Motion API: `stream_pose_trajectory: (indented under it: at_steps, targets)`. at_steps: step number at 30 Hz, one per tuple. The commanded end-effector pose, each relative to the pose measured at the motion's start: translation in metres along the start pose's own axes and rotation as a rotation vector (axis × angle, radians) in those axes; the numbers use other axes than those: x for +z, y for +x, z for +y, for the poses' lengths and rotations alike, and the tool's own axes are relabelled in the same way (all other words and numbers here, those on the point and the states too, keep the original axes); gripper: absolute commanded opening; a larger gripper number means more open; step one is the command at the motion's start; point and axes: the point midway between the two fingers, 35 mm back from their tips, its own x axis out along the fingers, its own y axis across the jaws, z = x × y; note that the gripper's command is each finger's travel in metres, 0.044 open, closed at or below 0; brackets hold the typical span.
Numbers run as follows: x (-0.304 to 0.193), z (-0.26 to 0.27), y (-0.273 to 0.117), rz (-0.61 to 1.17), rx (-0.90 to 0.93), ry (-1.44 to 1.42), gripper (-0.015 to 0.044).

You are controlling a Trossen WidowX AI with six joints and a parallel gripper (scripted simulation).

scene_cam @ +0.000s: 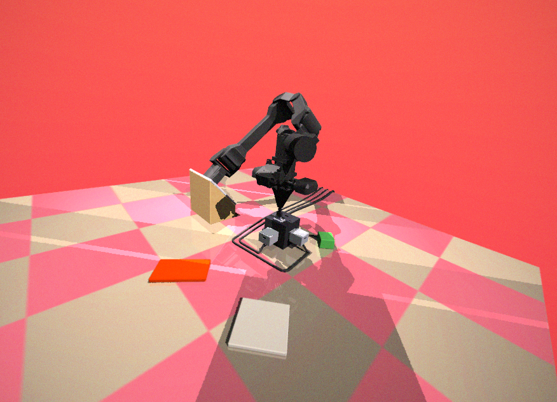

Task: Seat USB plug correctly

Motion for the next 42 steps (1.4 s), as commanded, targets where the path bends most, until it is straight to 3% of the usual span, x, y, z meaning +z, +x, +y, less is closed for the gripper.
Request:
stream_pose_trajectory:
  at_steps: [1, 42]
  targets:
    - [-0.0003, 0.0006, 0.0006, 0.003, 0.004, 0.002, 0.0000]
    - [-0.0004, 0.0007, 0.0055, 0.003, 0.004, 0.002, 0.0000]
